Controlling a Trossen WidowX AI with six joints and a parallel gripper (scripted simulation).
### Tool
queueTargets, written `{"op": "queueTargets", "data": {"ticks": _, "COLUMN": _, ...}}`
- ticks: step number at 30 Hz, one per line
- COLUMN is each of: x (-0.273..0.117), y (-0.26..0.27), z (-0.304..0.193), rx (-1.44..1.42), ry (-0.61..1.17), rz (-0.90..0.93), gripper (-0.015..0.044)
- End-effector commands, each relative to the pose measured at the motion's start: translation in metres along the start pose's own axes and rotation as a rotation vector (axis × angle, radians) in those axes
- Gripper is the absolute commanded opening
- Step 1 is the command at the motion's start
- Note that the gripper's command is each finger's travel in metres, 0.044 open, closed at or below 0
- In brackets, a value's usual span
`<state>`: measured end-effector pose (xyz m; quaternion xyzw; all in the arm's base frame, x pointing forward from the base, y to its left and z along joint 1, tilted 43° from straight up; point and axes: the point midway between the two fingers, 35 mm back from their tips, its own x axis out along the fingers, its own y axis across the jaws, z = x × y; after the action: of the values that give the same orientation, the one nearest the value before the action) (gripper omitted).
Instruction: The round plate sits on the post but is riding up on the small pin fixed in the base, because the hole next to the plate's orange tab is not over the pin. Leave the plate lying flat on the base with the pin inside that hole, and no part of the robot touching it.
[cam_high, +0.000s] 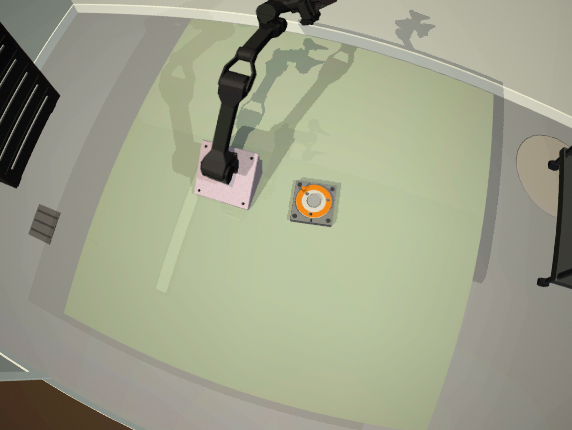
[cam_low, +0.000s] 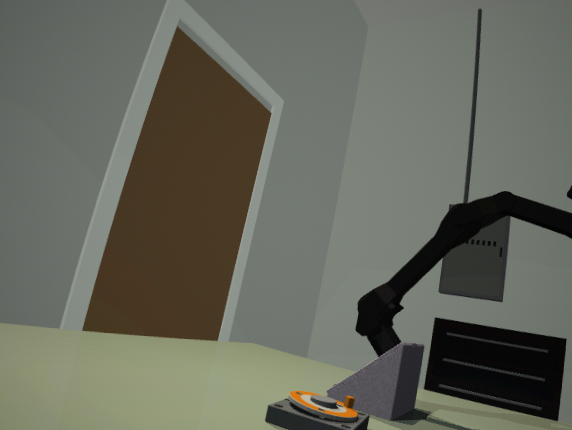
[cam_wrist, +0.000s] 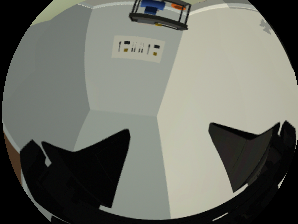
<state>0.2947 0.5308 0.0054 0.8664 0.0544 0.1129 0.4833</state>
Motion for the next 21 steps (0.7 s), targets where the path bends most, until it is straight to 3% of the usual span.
{"op": "queueTargets", "data": {"ticks": 1, "x": 0.003, "y": 0.001, "z": 0.002, "rx": -0.017, "ry": -0.005, "rz": -0.003, "gripper": 0.0374}}
{"op": "queueTargets", "data": {"ticks": 6, "x": 0.062, "y": 0.019, "z": 0.062, "rx": -0.460, "ry": -0.121, "rz": -0.135, "gripper": 0.0243}}
{"op": "queueTargets", "data": {"ticks": 10, "x": 0.084, "y": 0.031, "z": 0.103, "rx": -0.702, "ry": -0.183, "rz": -0.245, "gripper": 0.0138}}
{"op": "queueTargets", "data": {"ticks": 15, "x": 0.100, "y": 0.067, "z": 0.205, "rx": -1.166, "ry": -0.292, "rz": -0.570, "gripper": 0.0006}}
{"op": "queueTargets", "data": {"ticks": 21, "x": 0.080, "y": 0.106, "z": 0.287, "rx": -1.452, "ry": -0.333, "rz": -0.904, "gripper": 0.0000}}
